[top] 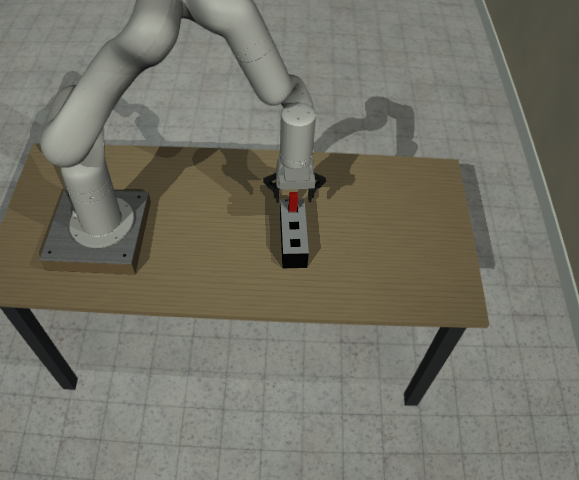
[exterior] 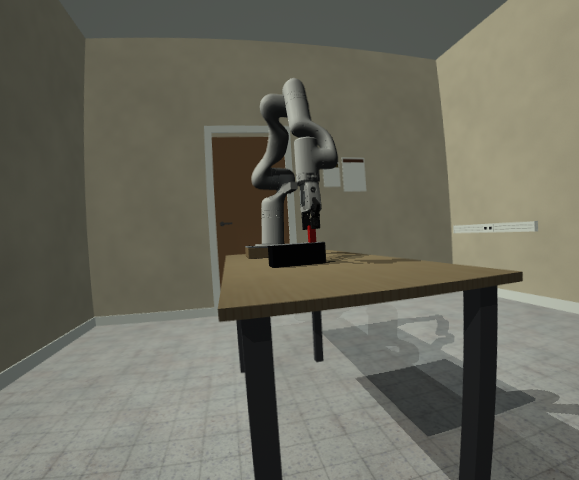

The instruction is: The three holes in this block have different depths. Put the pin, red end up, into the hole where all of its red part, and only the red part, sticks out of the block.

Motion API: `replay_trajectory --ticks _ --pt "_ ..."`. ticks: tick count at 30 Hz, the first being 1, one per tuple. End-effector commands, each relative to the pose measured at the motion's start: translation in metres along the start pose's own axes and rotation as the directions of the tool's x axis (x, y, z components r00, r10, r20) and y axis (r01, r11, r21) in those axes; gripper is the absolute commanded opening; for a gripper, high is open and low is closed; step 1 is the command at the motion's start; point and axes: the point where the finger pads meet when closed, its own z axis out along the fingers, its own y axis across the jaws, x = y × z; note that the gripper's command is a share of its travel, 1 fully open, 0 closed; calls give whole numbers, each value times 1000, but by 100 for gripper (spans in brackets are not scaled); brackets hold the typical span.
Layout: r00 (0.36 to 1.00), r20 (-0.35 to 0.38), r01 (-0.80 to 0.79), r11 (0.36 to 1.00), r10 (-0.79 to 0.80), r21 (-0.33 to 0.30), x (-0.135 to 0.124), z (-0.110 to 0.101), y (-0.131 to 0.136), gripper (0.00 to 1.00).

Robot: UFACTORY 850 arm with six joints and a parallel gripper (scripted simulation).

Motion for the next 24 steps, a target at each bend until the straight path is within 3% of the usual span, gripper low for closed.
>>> replay_trajectory --ticks 1,10,11,24 --pt "1000 0 0 1000 0 1 0 -3 -1 100" --pt "1000 0 0 1000 0 1 0 -3 -1 100" --pt "1000 0 0 1000 0 1 0 -15 -1 100" --pt "1000 0 0 1000 0 1 0 -15 -1 100"
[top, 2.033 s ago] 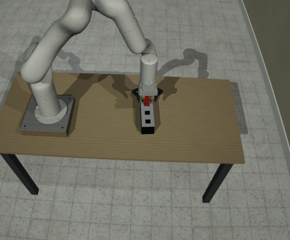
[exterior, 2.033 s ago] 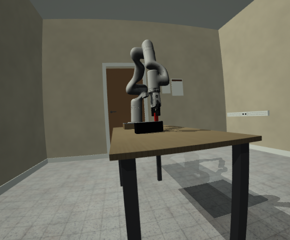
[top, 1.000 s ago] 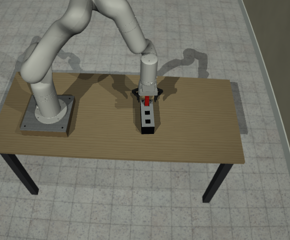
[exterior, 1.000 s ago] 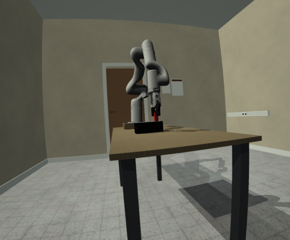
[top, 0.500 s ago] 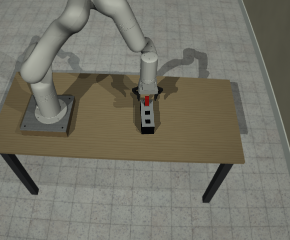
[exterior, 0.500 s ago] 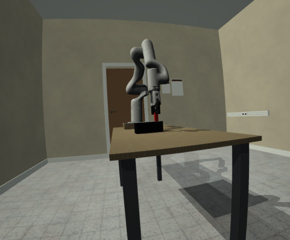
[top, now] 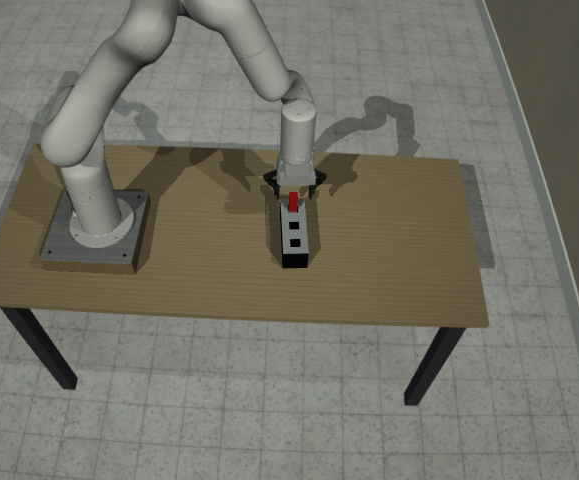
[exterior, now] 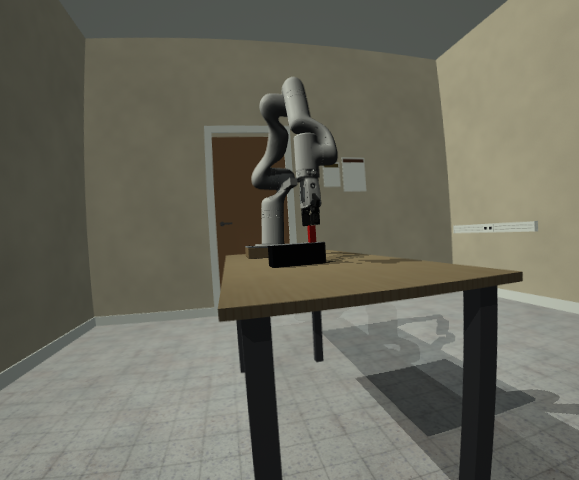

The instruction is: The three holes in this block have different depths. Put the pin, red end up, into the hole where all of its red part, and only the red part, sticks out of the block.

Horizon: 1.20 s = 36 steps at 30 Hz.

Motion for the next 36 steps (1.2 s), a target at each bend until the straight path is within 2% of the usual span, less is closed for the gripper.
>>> replay_trajectory --ticks 1,3,4,20,21,36 --pt "1000 0 0 1000 0 2 0 -1 -1 100" --pt "1000 0 0 1000 0 2 0 -1 -1 100" --pt "1000 0 0 1000 0 2 0 -13 -1 100" --pt "1000 0 0 1000 0 2 0 -13 -1 100" --pt "1000 0 0 1000 0 2 0 -27 -1 100" --pt "1000 0 0 1000 0 2 0 -27 -1 100"
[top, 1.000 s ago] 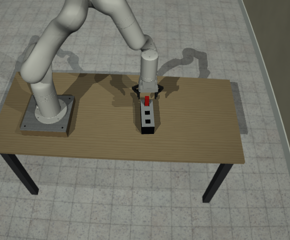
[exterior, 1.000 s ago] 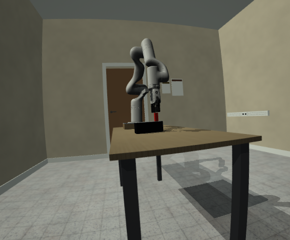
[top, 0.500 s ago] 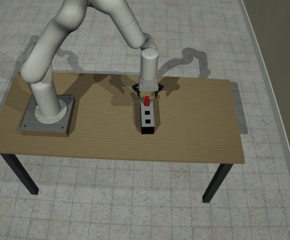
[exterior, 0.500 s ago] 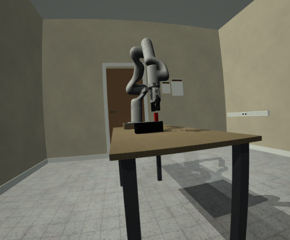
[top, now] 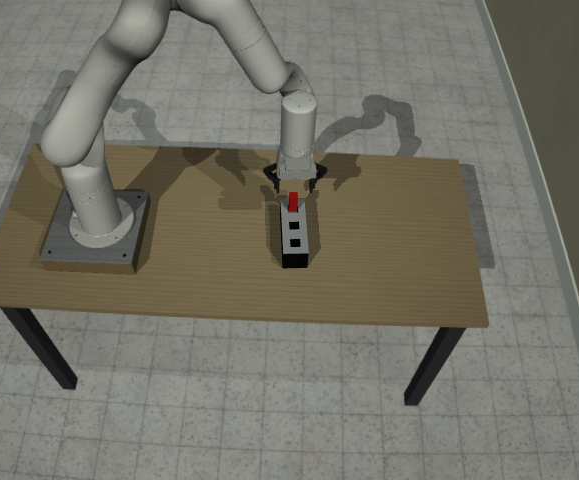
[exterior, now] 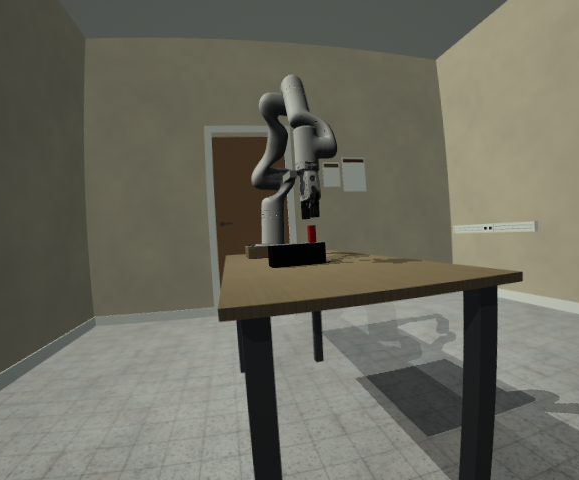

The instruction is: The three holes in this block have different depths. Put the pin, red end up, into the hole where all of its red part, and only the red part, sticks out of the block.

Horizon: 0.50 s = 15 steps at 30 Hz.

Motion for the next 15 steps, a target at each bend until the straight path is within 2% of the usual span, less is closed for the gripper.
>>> replay_trajectory --ticks 1,2,15 --pt "1000 0 0 1000 0 2 0 -1 -1 100" --pt "1000 0 0 1000 0 2 0 -51 -1 100" --pt "1000 0 0 1000 0 2 0 -51 -1 100"
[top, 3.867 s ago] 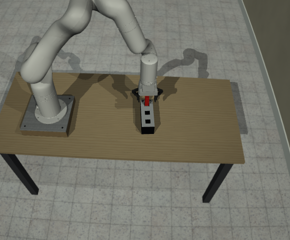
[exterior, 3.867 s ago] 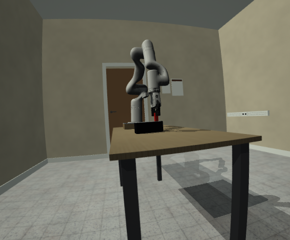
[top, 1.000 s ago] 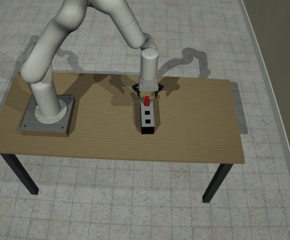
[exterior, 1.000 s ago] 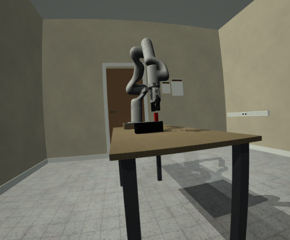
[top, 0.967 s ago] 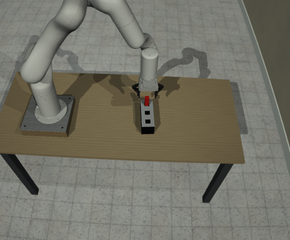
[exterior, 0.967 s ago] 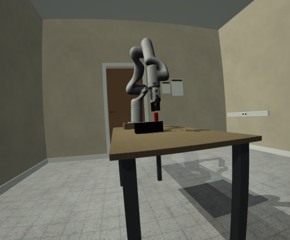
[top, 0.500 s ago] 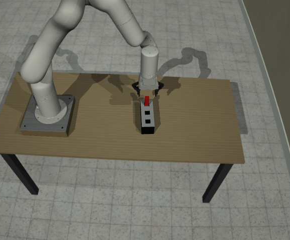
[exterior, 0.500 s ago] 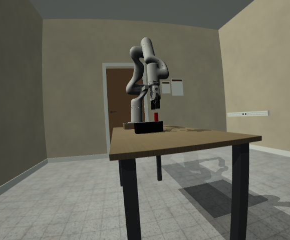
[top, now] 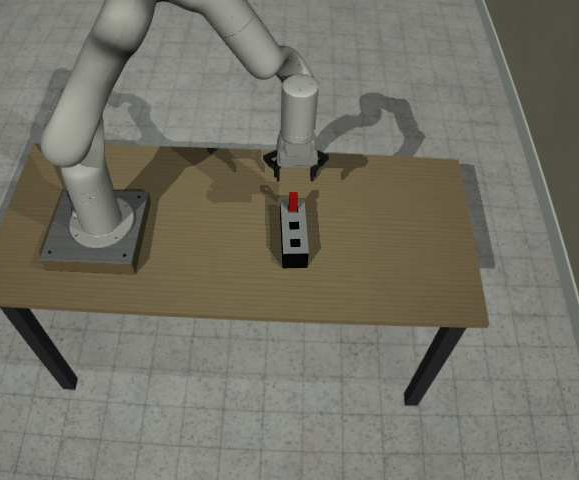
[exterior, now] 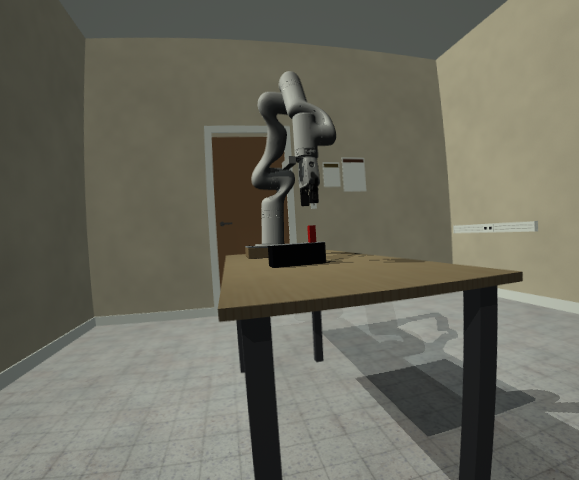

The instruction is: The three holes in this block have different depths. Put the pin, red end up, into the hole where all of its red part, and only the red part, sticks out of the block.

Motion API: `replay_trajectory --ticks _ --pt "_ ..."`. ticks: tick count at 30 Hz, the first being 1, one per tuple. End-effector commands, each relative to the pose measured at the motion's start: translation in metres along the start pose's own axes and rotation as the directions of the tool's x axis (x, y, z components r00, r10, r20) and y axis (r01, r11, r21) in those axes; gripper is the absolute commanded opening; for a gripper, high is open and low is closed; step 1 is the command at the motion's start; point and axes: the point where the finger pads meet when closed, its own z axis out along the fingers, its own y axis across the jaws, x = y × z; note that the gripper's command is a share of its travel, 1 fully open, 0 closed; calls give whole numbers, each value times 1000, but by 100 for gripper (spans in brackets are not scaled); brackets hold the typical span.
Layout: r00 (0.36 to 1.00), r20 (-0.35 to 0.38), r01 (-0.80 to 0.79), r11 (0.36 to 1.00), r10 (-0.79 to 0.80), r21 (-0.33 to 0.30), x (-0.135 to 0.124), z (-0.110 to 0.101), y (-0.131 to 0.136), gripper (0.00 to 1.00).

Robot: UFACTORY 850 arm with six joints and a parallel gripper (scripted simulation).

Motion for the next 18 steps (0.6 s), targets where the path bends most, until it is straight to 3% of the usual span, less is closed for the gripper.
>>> replay_trajectory --ticks 1,3,4,7,14,18 --pt "1000 0 0 1000 0 2 0 -2 -1 100" --pt "1000 0 0 1000 0 2 0 -2 -1 100" --pt "1000 0 0 1000 0 2 24 -50 44 100" --pt "1000 0 0 1000 0 2 26 -55 49 100" --pt "1000 0 0 1000 0 2 50 -106 94 100" --pt "1000 0 0 1000 0 2 50 -106 94 100"
